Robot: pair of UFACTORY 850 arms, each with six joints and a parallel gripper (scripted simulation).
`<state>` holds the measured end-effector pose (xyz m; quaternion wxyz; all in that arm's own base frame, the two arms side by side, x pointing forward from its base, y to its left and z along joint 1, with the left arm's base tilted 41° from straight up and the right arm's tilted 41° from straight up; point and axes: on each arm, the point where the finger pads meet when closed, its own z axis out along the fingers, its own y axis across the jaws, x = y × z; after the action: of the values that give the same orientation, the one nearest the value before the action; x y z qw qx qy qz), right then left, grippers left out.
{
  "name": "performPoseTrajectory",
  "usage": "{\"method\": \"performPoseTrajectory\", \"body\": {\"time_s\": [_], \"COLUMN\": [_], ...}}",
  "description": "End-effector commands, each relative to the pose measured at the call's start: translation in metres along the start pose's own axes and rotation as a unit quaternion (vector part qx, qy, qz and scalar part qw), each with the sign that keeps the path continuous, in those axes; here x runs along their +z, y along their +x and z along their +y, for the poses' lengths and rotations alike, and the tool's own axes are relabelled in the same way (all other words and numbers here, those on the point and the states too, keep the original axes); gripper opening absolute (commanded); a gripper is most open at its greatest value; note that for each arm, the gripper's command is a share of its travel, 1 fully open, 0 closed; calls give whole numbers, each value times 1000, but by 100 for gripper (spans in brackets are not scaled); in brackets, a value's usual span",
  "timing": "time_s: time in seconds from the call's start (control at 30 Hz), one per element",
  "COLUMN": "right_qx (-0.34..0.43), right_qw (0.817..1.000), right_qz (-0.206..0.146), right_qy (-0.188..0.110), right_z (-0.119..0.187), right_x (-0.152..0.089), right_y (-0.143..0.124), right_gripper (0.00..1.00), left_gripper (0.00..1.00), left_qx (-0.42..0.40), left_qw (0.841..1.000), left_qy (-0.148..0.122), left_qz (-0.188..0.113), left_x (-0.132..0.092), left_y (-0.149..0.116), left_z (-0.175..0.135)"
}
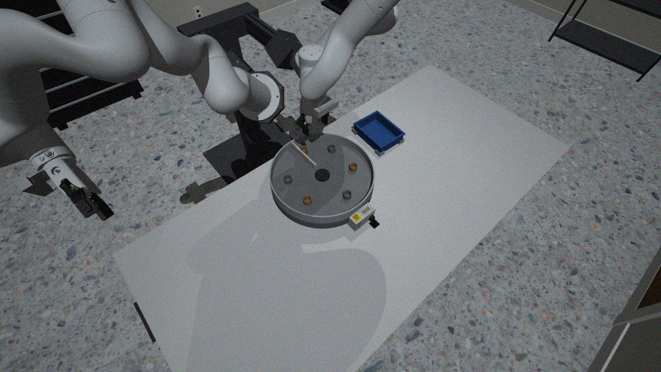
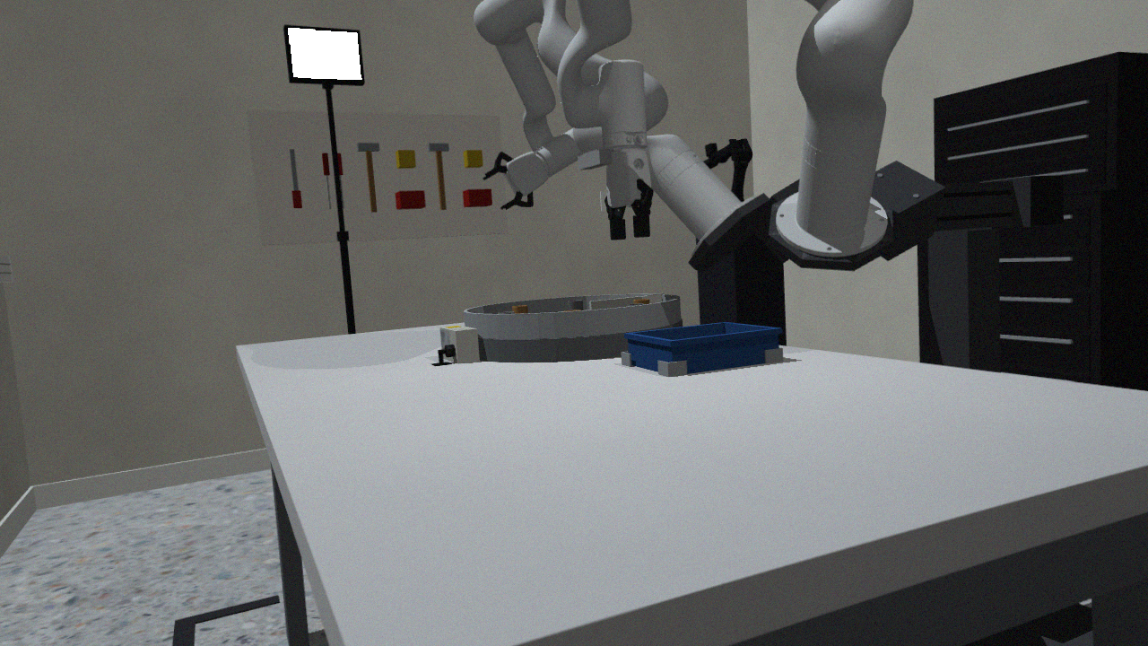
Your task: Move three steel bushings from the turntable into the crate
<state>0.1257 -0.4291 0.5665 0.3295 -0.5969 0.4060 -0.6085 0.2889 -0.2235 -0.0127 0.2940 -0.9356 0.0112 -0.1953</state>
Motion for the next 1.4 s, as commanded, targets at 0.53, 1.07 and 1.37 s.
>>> {"method": "performPoseTrajectory", "body": {"time_s": [0.53,1.07,1.37], "right_qx": [67,56,36], "right_qw": [941,840,785], "right_qz": [-158,-111,-50], "right_qy": [-293,-528,-616], "right_z": [-32,-62,-89], "right_x": [-28,-100,-138], "right_y": [-81,-95,-91], "right_gripper": [100,100,100], "left_gripper": [100,100,100], "left_qx": [-1,-1,-1], "left_qw": [1000,1000,1000], "left_qy": [-5,-5,-5], "left_qz": [-5,-5,-5], "left_x": [-3,-3,-3], "left_y": [-23,-23,-23], "left_z": [14,14,14]}}
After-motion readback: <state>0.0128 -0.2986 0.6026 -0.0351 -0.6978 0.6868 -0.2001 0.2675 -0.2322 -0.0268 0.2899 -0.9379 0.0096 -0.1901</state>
